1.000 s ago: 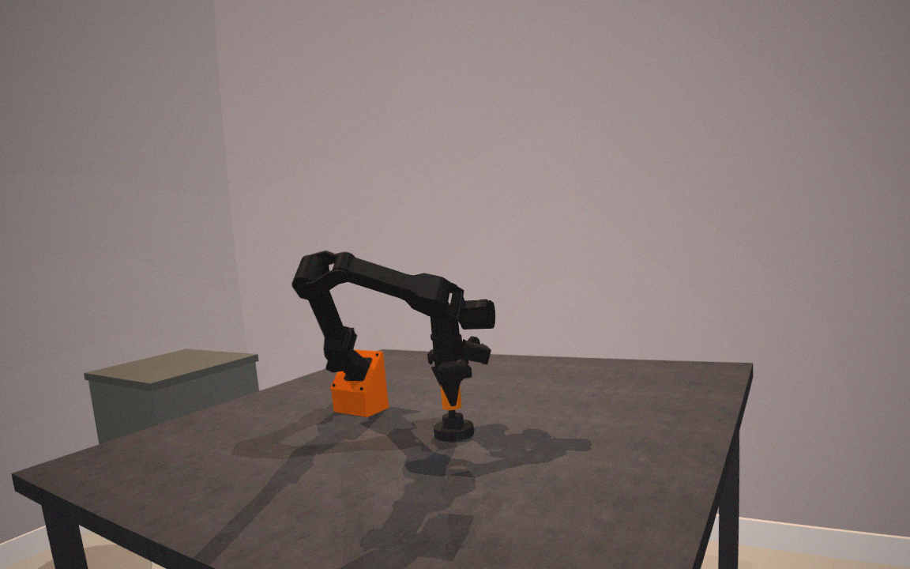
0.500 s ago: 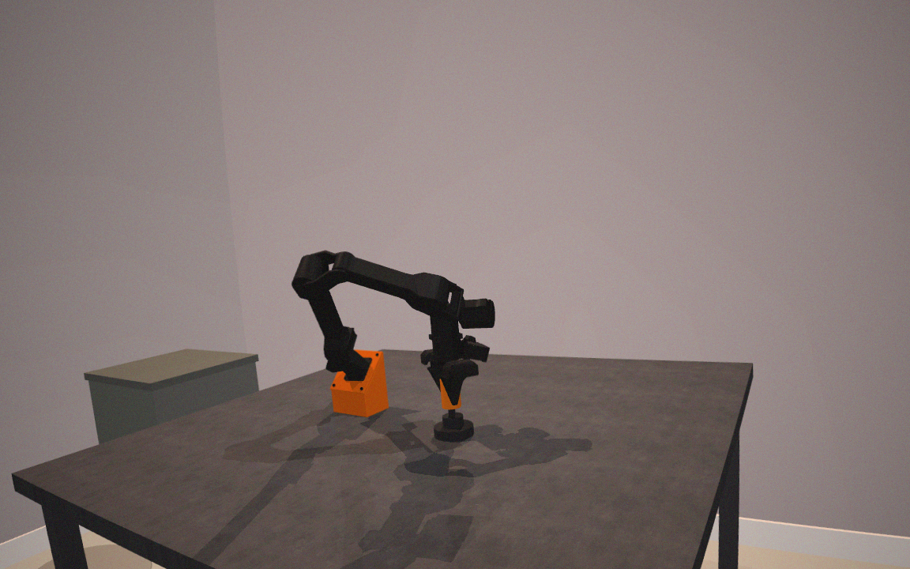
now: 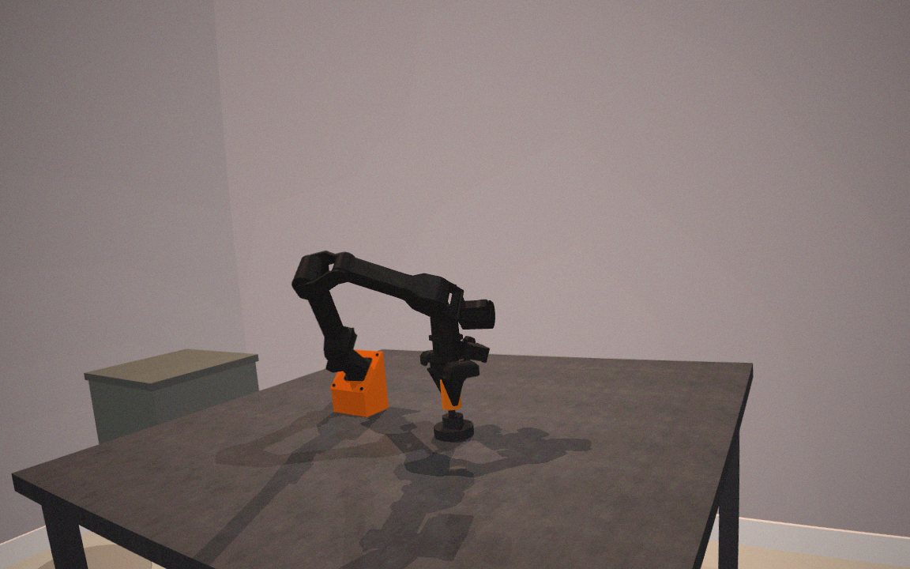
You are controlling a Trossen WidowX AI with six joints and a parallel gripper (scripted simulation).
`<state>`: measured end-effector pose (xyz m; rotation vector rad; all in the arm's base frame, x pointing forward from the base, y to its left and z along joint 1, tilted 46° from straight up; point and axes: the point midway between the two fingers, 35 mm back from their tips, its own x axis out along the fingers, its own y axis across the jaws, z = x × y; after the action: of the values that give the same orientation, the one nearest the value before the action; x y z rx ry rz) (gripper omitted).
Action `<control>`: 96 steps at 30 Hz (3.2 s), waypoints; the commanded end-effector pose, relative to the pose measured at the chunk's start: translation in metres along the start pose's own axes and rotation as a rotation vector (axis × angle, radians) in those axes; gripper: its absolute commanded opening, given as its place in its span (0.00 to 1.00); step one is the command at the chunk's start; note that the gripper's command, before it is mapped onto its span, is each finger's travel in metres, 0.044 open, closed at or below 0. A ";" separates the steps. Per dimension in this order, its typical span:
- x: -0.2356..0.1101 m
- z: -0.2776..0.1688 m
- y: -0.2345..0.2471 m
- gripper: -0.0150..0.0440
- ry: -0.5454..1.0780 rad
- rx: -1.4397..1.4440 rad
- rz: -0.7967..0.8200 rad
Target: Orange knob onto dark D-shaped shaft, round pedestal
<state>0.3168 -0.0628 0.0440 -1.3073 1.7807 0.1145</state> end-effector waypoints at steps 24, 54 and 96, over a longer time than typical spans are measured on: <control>0.000 0.000 0.000 0.25 0.000 -0.214 -0.002; -0.001 0.000 0.000 0.25 0.001 -0.423 -0.002; 0.000 0.000 -0.001 0.25 0.001 -0.633 -0.002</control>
<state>0.3169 -0.0630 0.0444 -1.7322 1.8123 0.7192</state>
